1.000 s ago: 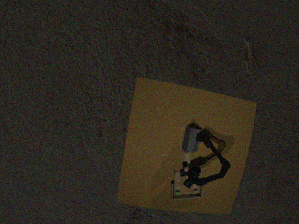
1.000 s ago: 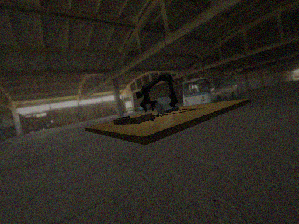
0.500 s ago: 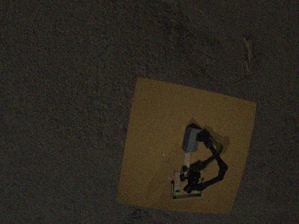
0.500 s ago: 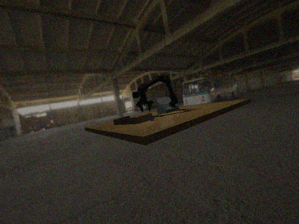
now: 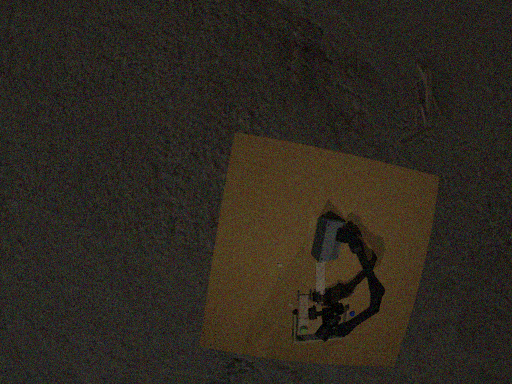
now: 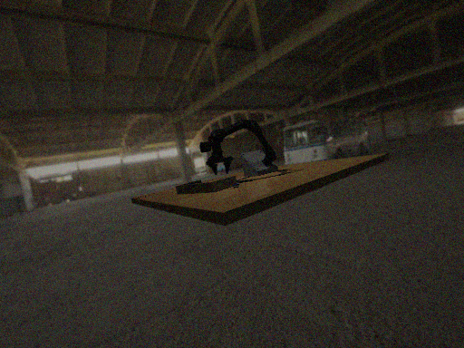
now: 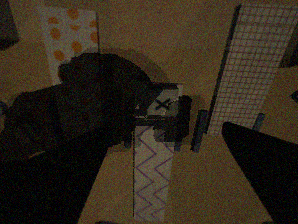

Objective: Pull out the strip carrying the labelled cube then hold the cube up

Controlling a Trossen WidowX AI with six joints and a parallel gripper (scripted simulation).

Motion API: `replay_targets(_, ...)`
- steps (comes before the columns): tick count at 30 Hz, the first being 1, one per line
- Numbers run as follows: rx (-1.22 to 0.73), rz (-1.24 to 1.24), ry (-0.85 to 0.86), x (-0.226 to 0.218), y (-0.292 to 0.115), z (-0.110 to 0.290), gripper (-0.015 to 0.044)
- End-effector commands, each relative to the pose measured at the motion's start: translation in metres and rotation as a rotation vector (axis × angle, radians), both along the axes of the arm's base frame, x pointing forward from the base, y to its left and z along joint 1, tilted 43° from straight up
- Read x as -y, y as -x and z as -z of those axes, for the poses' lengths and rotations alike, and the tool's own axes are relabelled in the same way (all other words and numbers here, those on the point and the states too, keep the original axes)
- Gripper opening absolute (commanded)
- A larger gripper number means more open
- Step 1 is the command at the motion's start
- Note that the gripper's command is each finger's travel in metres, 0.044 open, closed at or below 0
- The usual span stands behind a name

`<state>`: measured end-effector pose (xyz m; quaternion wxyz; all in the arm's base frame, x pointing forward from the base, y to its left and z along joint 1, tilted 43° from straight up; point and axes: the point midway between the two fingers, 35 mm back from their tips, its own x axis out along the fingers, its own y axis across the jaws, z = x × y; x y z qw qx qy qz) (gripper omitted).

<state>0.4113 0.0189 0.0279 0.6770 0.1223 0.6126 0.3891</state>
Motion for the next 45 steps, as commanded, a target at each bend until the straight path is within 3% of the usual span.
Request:
replay_targets(1,-0.001,0.004,-0.005,-0.003,-0.009,-0.003,0.0414)
replay_targets(7,-0.001,0.004,-0.005,-0.009,-0.009,0.003,0.0256)
replay_targets(39,-0.001,0.004,-0.007,-0.040,-0.006,0.037,0.0250)
replay_targets(43,0.002,-0.001,-0.002,-0.039,-0.006,0.035,0.0145)
replay_targets(45,0.002,-0.001,-0.002,-0.039,-0.006,0.035,0.0132)
